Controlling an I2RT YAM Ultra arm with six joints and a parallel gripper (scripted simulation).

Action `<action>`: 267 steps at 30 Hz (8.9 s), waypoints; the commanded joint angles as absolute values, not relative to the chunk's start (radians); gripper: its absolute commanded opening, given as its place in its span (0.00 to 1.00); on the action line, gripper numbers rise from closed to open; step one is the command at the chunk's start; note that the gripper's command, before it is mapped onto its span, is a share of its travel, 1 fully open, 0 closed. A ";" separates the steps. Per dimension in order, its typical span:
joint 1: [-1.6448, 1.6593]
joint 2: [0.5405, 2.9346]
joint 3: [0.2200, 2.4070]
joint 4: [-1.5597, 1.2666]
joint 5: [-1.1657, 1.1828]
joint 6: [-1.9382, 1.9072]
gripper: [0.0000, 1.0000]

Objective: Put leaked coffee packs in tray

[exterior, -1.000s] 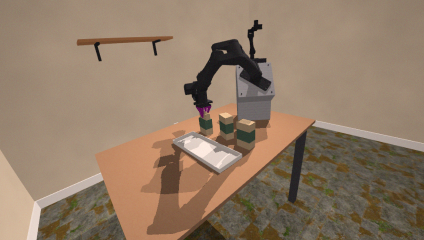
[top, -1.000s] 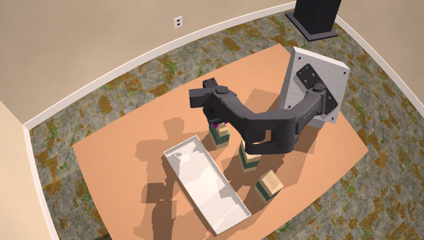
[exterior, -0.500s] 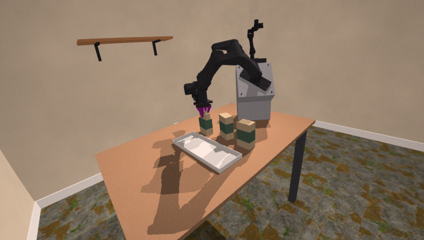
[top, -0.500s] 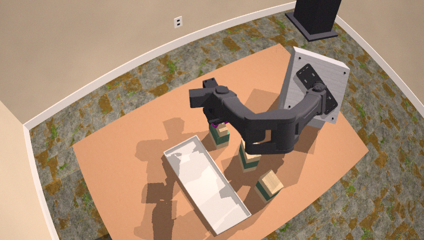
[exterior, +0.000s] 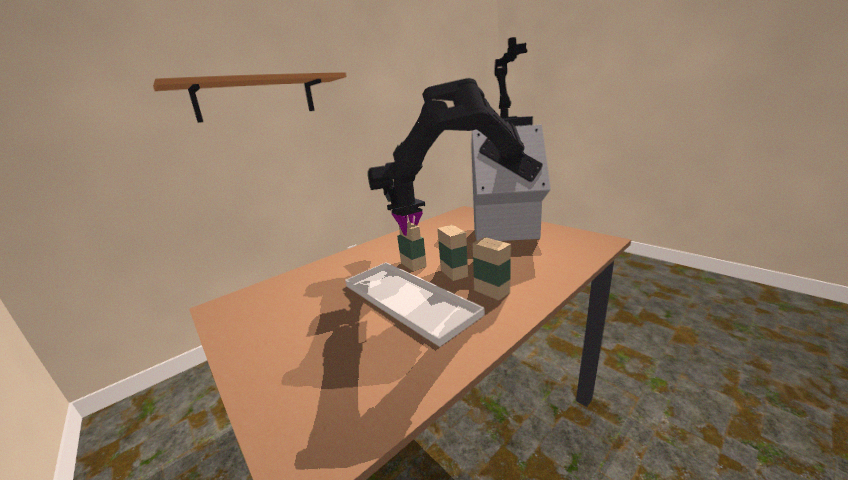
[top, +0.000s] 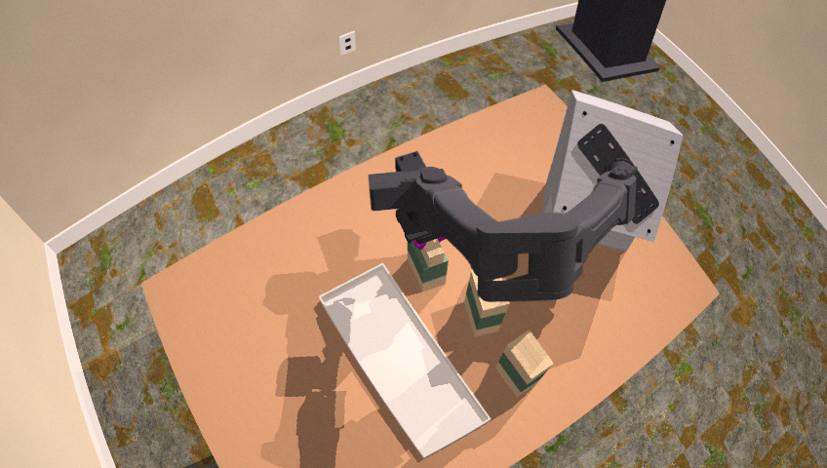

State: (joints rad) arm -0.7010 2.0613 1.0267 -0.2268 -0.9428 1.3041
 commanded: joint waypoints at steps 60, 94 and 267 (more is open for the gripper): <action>-0.851 1.969 1.105 -0.551 -0.962 1.078 0.26; -0.798 2.028 1.247 -0.608 -0.955 1.156 0.26; -0.665 2.264 1.795 -0.713 -0.912 1.398 0.26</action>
State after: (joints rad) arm -0.6365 2.2704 1.8000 -0.7269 -0.9245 1.3914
